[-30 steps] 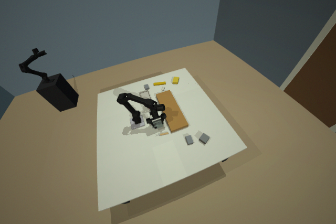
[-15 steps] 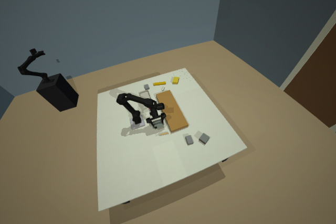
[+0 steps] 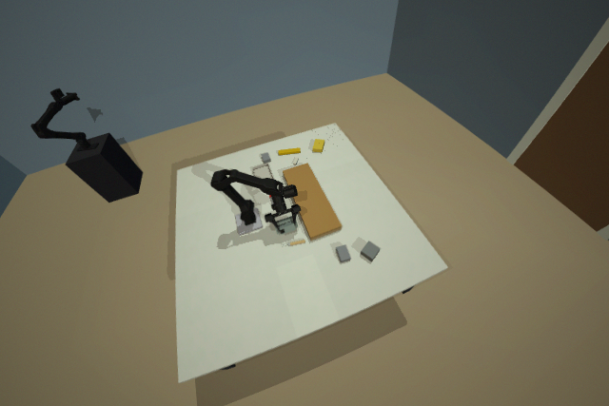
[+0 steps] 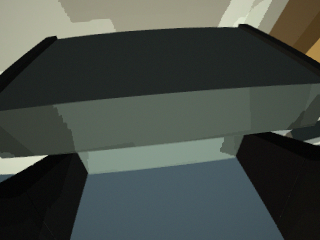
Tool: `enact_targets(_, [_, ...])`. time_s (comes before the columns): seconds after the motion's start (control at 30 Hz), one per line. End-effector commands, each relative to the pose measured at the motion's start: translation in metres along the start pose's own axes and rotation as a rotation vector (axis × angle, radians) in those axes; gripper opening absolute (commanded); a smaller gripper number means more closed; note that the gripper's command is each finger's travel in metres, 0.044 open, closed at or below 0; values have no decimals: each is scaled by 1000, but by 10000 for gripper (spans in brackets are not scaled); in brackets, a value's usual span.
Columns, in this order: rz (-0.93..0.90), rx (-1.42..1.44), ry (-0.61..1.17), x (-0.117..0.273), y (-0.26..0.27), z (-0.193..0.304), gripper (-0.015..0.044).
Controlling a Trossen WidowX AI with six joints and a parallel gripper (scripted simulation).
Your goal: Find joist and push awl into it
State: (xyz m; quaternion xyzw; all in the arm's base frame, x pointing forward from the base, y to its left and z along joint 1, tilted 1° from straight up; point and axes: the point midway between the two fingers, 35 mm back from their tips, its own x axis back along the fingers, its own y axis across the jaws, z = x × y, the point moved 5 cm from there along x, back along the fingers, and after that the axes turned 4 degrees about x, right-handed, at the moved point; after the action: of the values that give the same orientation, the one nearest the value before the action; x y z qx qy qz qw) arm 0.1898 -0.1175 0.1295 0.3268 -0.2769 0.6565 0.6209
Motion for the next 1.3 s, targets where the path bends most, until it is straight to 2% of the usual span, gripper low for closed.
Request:
enact_targets(0.0, [-2,-8,41,0,0,-1,0])
enact_targets(1.27, [-26,-12,314,-4,-2,-22,0])
